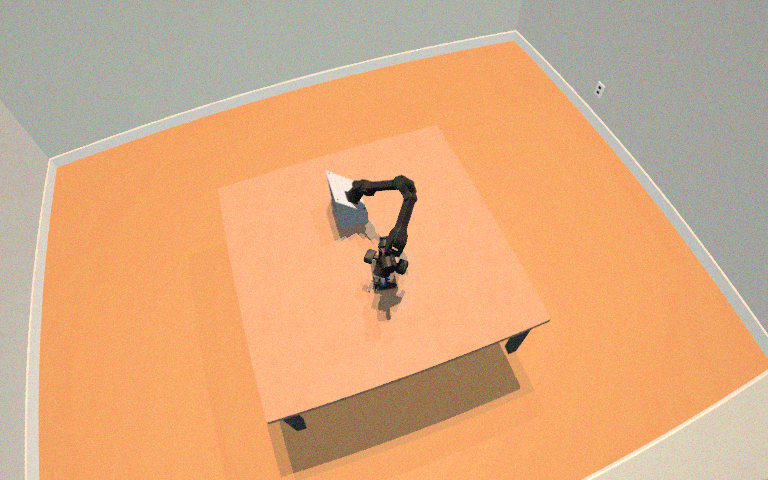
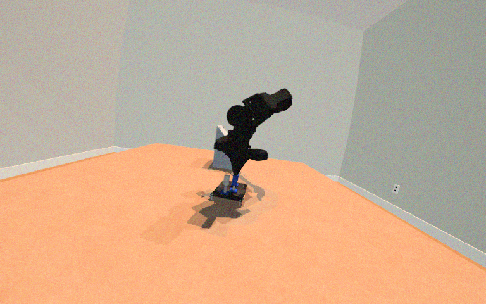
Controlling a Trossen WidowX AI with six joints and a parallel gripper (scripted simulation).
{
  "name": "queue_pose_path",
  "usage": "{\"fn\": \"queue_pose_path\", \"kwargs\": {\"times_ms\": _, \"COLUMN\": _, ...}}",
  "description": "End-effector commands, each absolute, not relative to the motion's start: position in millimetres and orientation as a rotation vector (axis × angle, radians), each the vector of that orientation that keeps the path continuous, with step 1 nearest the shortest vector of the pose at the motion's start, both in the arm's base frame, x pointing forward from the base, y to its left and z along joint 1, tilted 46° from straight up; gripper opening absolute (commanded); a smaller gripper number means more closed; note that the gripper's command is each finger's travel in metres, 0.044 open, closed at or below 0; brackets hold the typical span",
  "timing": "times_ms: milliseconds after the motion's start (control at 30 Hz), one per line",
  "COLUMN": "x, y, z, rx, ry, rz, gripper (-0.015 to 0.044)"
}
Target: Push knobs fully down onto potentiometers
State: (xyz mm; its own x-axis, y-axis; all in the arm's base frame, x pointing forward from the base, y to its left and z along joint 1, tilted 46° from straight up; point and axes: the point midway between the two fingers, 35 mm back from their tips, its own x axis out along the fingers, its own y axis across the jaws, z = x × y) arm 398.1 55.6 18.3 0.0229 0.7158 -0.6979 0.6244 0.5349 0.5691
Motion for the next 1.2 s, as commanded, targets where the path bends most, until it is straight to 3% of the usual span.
{"fn": "queue_pose_path", "kwargs": {"times_ms": 0, "x": 397.6, "y": 62.1, "z": 13.9, "rx": 1.141, "ry": 1.674, "rz": 0.109, "gripper": 0.0000}}
{"fn": "queue_pose_path", "kwargs": {"times_ms": 1167, "x": 397.7, "y": 66.9, "z": 9.3, "rx": 1.141, "ry": 1.675, "rz": 0.109, "gripper": 0.0000}}
